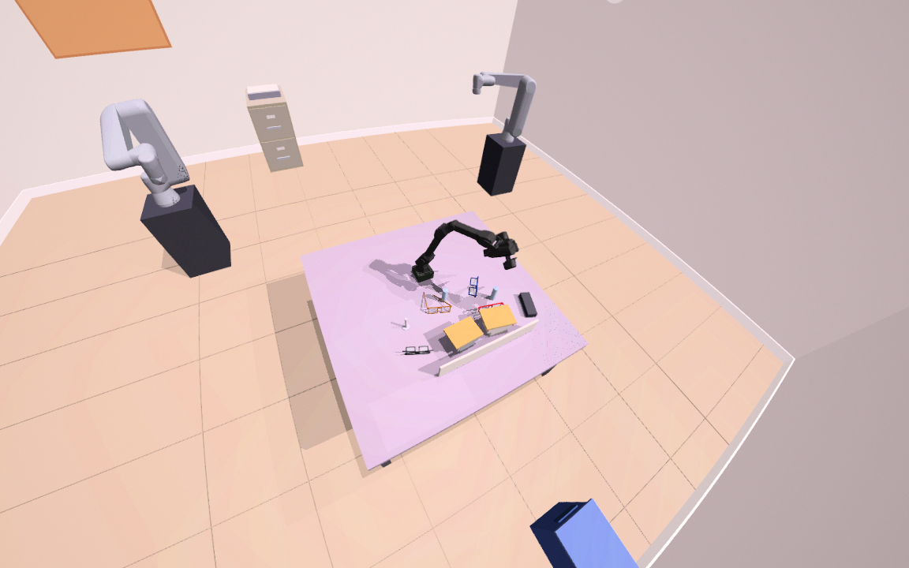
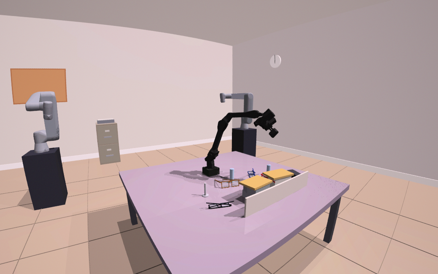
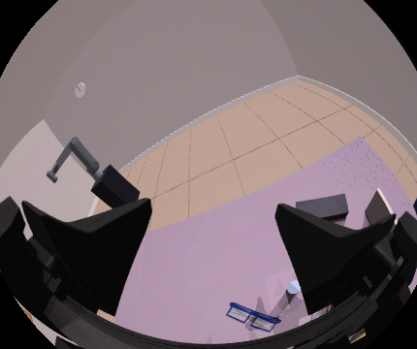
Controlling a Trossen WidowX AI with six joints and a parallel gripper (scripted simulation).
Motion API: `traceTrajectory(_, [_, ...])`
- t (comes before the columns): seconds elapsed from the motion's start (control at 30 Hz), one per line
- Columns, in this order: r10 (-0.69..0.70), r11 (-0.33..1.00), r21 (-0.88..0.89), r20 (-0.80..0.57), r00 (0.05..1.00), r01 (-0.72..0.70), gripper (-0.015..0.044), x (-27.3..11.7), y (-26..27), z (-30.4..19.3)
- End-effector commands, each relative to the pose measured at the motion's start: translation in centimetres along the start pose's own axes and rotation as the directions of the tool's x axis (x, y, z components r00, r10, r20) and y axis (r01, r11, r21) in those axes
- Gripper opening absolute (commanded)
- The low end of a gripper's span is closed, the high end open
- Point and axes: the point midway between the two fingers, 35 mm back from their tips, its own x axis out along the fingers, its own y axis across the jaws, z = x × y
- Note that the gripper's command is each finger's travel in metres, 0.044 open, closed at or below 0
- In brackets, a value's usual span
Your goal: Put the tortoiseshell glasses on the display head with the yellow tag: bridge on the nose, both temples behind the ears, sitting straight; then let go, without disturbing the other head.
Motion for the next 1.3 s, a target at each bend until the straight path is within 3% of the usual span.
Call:
traceTrajectory(0.0, [0.000, 1.000, 0.000, 0.000, 1.000, 0.000, 0.0426, 0.0, 0.0, 0.0])
traceTrajectory(0.23, [0.000, 1.000, 0.000, 0.000, 1.000, 0.000, 0.0440, 0.0, 0.0, 0.0])
traceTrajectory(0.3, [-0.035, 0.997, 0.063, -0.004, 0.999, 0.035, 0.0387, -0.5, -1.0, -0.5])
traceTrajectory(0.43, [-0.226, 0.883, 0.413, -0.045, 0.973, 0.224, 0.0282, -3.5, -6.2, -3.8])
traceTrajectory(0.53, [-0.344, 0.713, 0.622, -0.093, 0.934, 0.324, 0.0204, -6.0, -9.4, -6.7])
traceTrajectory(0.67, [-0.481, 0.384, 0.836, -0.182, 0.858, 0.393, 0.0200, -9.7, -12.9, -11.3])
traceTrajectory(0.83, [-0.585, -0.040, 0.935, -0.307, 0.751, 0.352, 0.0200, -13.9, -15.5, -17.1])
traceTrajectory(1.07, [-0.636, -0.540, 0.833, -0.496, 0.591, 0.117, 0.0200, -19.4, -16.7, -25.6])
traceTrajectory(1.27, [-0.589, -0.801, 0.560, -0.671, 0.450, -0.214, 0.0200, -23.8, -15.5, -33.7])
